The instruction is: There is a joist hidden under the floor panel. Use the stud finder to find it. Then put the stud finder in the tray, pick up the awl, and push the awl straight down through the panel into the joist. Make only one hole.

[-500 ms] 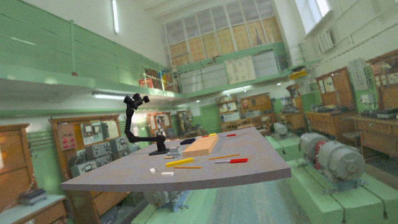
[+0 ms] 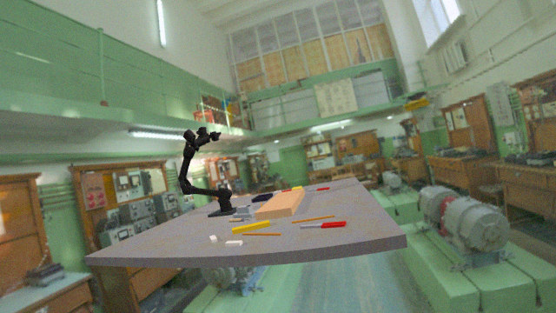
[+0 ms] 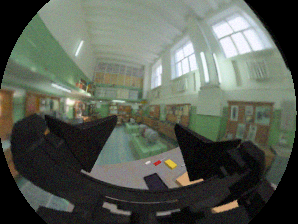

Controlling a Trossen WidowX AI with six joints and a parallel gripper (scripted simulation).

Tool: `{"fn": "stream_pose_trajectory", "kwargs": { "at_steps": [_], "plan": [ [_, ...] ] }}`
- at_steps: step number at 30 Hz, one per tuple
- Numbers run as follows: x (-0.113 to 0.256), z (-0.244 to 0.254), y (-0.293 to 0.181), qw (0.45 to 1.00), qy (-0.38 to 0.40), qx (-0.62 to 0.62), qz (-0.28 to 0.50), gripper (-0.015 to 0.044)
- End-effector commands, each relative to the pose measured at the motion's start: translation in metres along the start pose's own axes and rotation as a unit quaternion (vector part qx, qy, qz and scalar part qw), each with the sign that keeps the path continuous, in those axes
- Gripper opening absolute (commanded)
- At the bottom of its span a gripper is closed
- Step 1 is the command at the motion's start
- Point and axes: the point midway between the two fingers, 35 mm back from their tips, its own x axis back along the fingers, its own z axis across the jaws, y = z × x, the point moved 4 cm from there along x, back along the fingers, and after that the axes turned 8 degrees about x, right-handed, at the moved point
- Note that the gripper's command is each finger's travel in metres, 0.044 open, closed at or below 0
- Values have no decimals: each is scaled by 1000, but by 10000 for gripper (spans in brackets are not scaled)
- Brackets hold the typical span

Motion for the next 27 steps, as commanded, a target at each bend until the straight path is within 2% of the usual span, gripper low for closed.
{"fn": "stream_pose_trajectory", "kwargs": {
  "at_steps": [1, 7, 13, 20, 27],
  "plan": [
    [-22, -48, -15, 996, -87, -19, 26, 440],
    [-40, -131, -52, 970, -222, -20, 96, 440],
    [-28, -211, -98, 920, -345, -28, 184, 440],
    [21, -284, -159, 833, -459, -56, 303, 440],
    [95, -323, -223, 724, -526, -113, 432, 440]
  ]
}}
